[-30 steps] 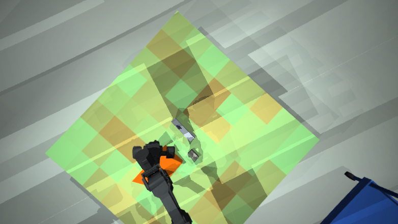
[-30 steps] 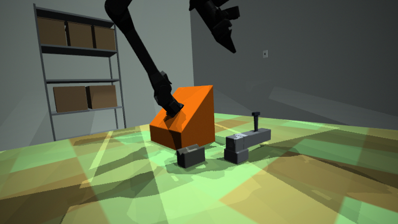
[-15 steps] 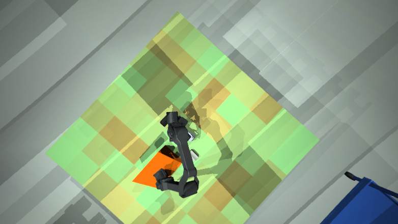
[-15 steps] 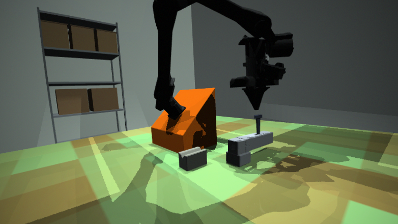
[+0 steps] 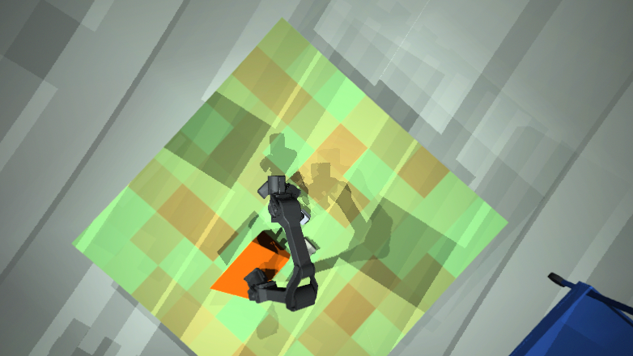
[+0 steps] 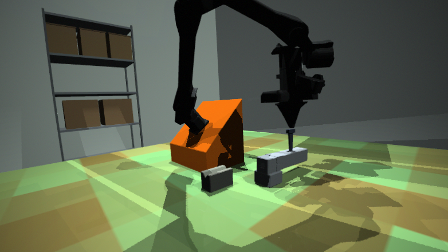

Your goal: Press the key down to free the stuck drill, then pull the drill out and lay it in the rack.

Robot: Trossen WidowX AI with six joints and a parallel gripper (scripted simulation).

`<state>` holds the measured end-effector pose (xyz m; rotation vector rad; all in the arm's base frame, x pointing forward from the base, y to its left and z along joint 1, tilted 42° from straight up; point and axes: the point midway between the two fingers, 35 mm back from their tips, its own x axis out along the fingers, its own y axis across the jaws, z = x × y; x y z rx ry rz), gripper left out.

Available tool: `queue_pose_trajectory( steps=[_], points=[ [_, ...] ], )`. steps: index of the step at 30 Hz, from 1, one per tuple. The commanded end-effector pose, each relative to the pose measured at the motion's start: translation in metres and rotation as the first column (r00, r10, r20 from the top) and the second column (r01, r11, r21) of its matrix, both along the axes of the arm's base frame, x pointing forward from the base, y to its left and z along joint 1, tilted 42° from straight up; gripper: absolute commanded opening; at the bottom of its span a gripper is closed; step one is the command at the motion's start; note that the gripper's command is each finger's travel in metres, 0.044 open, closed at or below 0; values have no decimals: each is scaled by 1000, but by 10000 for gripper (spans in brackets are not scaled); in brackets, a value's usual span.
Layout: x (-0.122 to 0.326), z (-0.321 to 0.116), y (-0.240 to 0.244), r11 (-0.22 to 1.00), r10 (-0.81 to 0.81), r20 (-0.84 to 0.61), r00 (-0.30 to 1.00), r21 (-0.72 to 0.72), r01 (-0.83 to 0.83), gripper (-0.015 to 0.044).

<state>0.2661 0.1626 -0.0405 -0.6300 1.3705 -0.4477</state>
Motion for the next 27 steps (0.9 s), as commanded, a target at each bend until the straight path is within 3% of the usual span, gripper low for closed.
queue_pose_trajectory(
  steps=[1, 27],
  points=[
    [0, -6, -5, 1000, 2, -6, 1000, -14, -2, 0],
    [-13, -4, -8, 1000, 2, -7, 1000, -14, -2, 0]
  ],
)
